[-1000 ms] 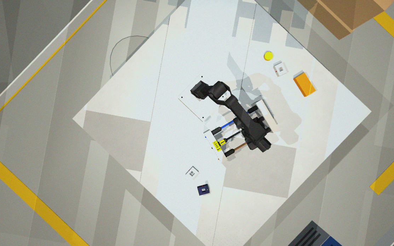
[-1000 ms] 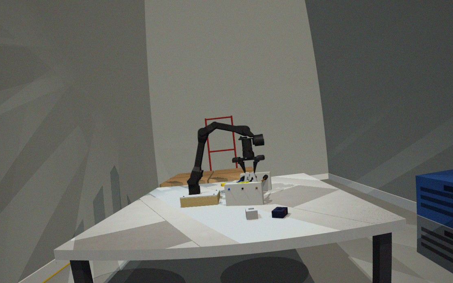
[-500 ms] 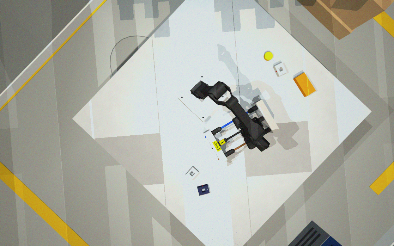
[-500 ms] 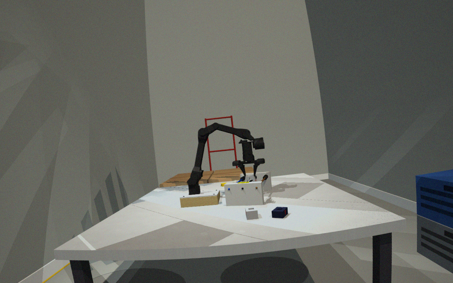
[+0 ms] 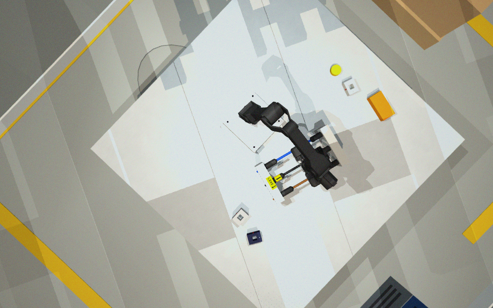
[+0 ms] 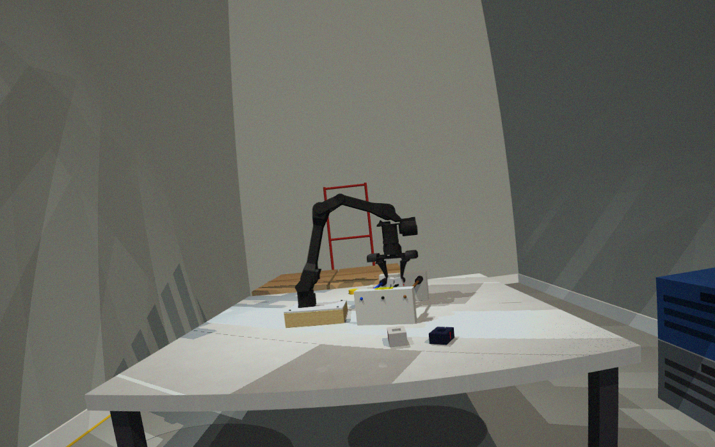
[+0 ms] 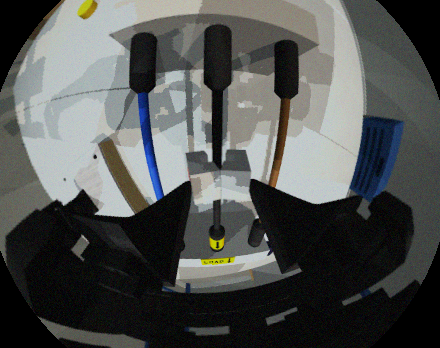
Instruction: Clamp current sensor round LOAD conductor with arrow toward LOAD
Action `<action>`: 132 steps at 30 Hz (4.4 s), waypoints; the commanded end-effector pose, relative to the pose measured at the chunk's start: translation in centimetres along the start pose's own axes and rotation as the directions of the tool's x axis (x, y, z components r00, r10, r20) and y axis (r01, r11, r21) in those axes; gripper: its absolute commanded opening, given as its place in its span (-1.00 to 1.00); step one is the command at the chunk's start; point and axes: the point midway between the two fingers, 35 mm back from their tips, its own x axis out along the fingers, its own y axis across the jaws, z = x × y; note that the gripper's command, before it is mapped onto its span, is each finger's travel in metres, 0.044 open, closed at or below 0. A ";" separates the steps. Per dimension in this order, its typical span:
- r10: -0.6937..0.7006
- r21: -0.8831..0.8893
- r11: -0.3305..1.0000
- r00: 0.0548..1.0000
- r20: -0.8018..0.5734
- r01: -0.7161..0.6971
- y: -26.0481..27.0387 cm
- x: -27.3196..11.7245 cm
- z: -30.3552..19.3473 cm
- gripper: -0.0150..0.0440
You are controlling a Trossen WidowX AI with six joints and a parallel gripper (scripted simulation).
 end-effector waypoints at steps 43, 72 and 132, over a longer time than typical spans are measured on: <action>-0.002 0.000 1.000 1.000 0.000 0.002 0.0 -0.1 0.0 0.93; 0.019 0.004 1.000 1.000 0.005 -0.019 0.1 5.2 0.0 1.00; 0.010 -0.001 1.000 1.000 0.001 -0.010 -0.1 6.1 0.0 -0.49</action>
